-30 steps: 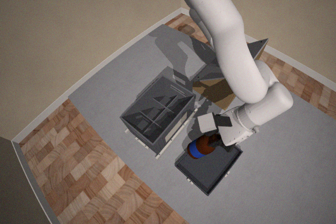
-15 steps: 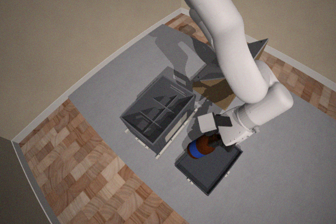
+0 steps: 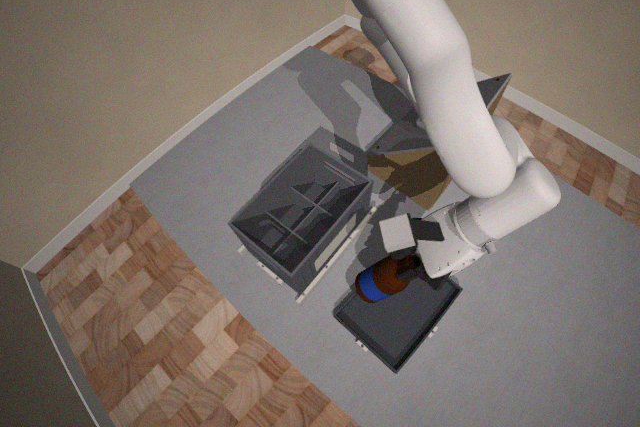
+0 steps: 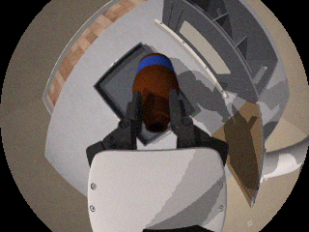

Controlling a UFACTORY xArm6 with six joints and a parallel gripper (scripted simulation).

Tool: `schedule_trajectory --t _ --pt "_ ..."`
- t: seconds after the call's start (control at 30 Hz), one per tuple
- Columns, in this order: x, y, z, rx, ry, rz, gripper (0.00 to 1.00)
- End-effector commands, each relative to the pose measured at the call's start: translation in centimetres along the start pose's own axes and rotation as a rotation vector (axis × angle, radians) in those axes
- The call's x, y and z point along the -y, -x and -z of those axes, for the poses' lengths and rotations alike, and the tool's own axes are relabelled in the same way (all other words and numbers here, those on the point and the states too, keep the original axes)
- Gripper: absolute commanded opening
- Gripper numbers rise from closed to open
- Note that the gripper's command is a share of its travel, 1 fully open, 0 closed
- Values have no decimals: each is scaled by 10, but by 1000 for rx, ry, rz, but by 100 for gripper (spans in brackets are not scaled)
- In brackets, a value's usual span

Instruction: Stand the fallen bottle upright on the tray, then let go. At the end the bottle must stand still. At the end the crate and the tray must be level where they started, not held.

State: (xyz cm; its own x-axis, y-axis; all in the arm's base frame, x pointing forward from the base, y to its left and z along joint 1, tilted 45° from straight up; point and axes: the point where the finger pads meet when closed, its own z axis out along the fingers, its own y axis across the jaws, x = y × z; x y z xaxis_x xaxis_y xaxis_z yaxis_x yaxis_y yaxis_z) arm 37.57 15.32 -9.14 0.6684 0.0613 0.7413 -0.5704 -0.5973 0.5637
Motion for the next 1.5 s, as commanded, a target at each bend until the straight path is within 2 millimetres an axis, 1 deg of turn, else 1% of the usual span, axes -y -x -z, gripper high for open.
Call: schedule_trajectory --t 0.0,0.63,1.47 --pt "1 -1 1 -26 -2 -3 0" --pt "1 -1 2 -132 -4 -4 0" --pt "1 -1 3 -146 -5 -4 0"
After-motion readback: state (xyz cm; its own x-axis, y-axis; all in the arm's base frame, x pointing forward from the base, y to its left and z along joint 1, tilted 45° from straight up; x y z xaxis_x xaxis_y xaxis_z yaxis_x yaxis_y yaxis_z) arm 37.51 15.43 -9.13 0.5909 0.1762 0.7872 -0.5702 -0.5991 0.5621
